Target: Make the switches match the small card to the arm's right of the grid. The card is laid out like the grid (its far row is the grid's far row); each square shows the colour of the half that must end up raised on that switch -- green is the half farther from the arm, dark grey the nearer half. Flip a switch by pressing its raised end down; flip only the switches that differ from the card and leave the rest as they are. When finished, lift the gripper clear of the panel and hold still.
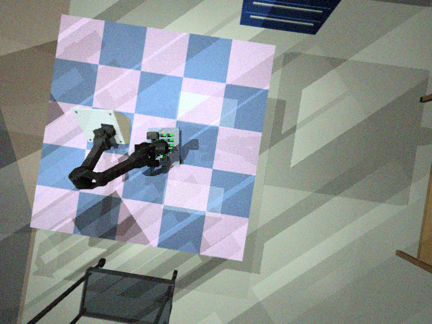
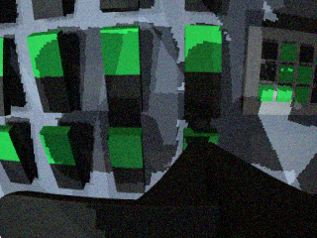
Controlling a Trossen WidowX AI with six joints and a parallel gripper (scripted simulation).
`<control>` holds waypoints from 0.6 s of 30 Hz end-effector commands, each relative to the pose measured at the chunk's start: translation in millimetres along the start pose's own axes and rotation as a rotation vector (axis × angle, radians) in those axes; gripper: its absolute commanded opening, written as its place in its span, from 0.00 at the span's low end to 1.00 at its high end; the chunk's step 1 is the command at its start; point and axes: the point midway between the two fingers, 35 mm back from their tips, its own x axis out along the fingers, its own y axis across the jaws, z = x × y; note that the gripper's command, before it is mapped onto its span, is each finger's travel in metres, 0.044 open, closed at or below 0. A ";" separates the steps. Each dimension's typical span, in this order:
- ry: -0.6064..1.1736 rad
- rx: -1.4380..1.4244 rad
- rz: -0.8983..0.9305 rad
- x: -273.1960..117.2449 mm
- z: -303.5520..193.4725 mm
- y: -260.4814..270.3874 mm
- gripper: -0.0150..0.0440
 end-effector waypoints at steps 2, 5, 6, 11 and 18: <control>0.000 -0.003 -0.004 0.4 -0.1 -0.4 0.25; 0.000 -0.003 -0.004 0.4 -0.1 -0.4 0.25; 0.000 -0.003 -0.004 0.4 -0.1 -0.4 0.25; 0.000 -0.003 -0.004 0.9 -0.1 -0.4 0.25; 0.000 -0.003 -0.004 1.9 -0.1 -0.4 0.25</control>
